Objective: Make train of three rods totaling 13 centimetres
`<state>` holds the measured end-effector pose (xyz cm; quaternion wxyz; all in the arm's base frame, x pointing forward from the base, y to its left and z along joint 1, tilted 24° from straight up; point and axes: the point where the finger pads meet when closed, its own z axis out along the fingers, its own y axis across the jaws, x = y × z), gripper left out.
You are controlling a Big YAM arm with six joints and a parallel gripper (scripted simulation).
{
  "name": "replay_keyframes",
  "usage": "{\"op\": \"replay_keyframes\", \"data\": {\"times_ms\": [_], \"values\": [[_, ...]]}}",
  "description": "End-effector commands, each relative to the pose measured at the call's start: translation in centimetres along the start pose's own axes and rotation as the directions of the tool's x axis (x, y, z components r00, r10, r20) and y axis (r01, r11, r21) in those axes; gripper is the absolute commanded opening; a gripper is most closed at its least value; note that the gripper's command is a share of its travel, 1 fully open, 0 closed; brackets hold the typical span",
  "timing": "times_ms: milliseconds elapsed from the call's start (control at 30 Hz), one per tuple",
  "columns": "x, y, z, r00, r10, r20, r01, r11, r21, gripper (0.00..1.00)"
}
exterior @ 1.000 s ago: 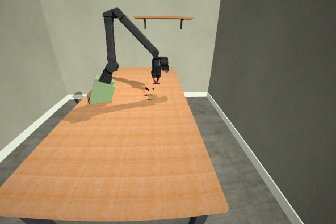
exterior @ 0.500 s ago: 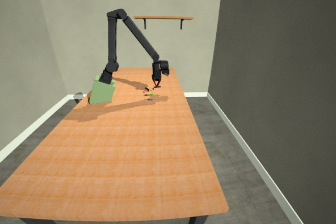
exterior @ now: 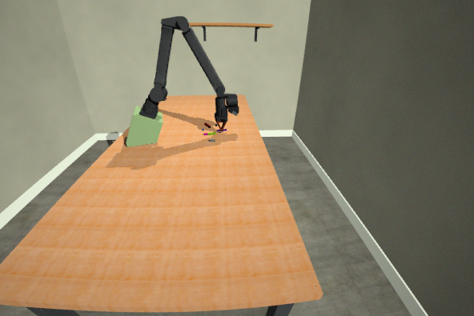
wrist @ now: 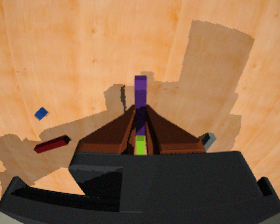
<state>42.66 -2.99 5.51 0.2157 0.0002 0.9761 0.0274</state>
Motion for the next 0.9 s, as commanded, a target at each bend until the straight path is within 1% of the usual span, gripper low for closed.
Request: {"op": "replay_keyframes", "data": {"times_ms": [0, 200, 867], "values": [[0.51, 0.55, 1.0, 1.0, -0.004, -0.01, 0.004, 1.0, -0.004, 0.04], [0.75, 0.57, 1.09, 1.0, -0.004, -0.02, 0.004, 1.0, -0.005, 0.04], [0.75, 0.57, 1.09, 1.0, -0.004, -0.02, 0.004, 1.0, -0.005, 0.04]]}}
